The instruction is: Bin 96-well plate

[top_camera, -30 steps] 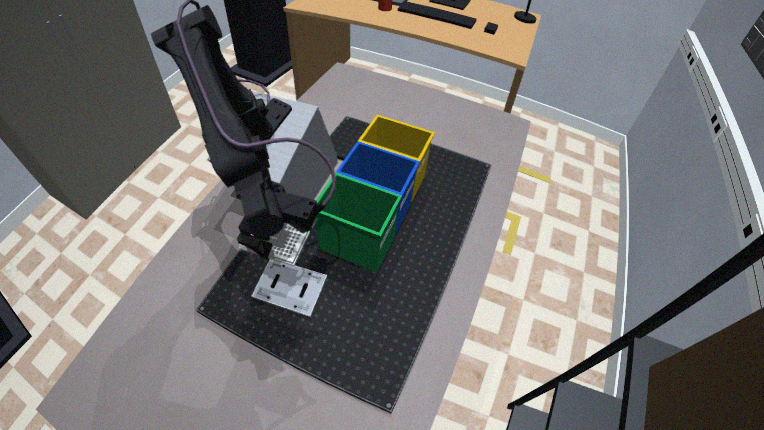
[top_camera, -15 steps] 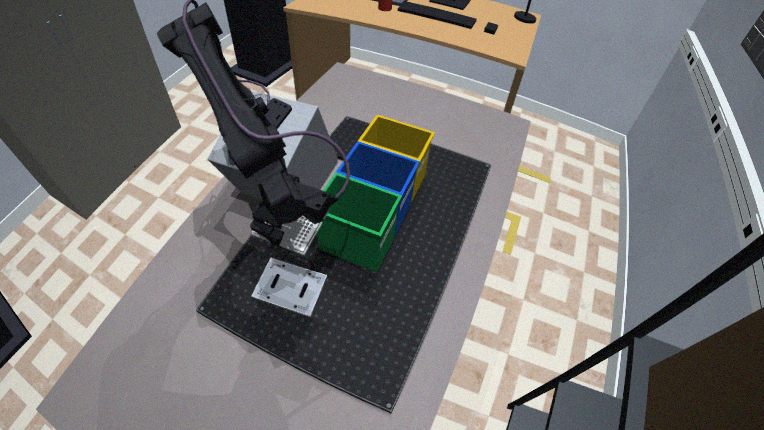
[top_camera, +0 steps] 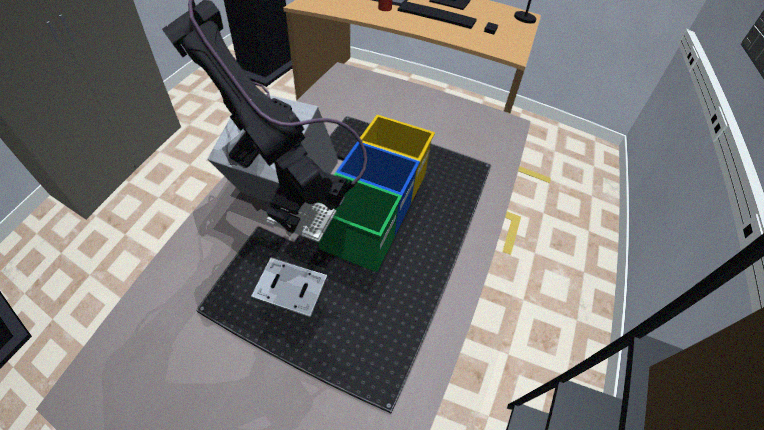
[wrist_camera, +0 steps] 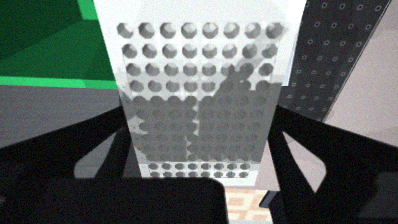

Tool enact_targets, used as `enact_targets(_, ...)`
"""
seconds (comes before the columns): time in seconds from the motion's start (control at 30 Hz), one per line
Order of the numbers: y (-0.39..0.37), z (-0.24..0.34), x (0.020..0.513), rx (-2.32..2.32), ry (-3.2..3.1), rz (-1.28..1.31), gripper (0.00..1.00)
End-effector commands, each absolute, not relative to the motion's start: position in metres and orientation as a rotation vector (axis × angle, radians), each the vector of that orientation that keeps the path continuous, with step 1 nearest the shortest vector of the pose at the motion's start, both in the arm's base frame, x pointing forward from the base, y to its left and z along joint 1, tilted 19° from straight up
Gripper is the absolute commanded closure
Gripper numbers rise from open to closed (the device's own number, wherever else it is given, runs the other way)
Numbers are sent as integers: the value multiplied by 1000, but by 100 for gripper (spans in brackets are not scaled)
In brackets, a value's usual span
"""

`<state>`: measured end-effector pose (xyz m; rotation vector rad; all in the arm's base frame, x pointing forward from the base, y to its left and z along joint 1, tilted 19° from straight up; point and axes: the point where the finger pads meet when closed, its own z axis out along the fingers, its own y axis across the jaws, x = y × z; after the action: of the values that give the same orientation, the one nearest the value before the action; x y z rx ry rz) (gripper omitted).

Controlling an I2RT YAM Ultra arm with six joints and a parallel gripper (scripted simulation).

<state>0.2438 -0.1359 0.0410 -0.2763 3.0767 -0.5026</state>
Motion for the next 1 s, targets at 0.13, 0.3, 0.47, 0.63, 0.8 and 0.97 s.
enact_targets(0.13, -122, 47, 258, -219, 3018, -542, 100)
enact_targets(0.3, -105, 37, 256, -230, 3052, -531, 100)
enact_targets(0.47, -89, 25, 254, -237, 3071, -528, 100)
enact_targets(0.63, -79, 22, 255, -236, 3066, -529, 100)
enact_targets(0.8, -64, 21, 264, -226, 3036, -531, 100)
enact_targets(0.97, -48, 21, 271, -228, 3041, -531, 100)
